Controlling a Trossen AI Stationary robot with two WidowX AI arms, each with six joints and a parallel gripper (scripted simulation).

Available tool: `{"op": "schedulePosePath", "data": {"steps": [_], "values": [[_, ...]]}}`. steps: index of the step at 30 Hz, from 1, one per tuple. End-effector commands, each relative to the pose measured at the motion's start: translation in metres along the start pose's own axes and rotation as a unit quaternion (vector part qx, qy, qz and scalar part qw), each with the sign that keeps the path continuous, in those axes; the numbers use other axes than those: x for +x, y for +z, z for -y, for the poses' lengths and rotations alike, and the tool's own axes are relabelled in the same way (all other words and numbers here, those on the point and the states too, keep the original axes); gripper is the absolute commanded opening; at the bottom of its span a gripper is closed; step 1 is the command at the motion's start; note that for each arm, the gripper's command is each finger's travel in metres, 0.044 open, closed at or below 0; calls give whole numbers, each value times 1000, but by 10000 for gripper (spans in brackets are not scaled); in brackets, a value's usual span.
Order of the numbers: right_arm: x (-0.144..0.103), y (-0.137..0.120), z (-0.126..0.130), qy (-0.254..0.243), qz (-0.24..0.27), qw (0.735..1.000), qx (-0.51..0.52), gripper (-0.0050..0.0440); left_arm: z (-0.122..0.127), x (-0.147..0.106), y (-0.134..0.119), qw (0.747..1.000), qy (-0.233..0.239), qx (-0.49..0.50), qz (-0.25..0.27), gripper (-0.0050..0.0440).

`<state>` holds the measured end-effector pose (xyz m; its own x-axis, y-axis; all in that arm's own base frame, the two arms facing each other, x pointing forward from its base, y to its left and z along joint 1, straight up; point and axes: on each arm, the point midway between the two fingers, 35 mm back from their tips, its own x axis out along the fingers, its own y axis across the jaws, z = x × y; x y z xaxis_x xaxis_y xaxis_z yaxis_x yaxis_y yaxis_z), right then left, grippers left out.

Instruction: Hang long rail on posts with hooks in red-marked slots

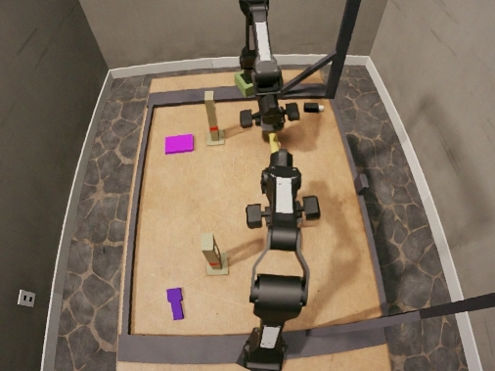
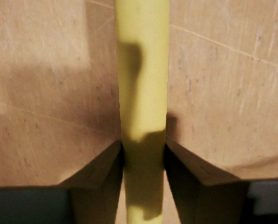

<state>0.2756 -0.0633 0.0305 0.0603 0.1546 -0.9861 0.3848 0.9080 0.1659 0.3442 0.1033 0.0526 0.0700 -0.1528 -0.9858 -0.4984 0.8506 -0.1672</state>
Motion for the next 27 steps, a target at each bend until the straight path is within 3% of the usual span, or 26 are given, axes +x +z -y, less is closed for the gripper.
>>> {"op": "schedulePosePath", "data": {"steps": [1, 12, 27], "values": [[-9, 5, 1, 33, 19, 999, -3, -50, 1, -12, 1, 999, -39, 7, 18, -50], [-8, 5, 5, 99, 19, 995, -4, -50, -2, -12, 2, 995, -101, 9, 18, -50], [-8, 4, 5, 99, 19, 995, -4, -50, -2, -12, 2, 995, -101, 9, 18, -50]]}}
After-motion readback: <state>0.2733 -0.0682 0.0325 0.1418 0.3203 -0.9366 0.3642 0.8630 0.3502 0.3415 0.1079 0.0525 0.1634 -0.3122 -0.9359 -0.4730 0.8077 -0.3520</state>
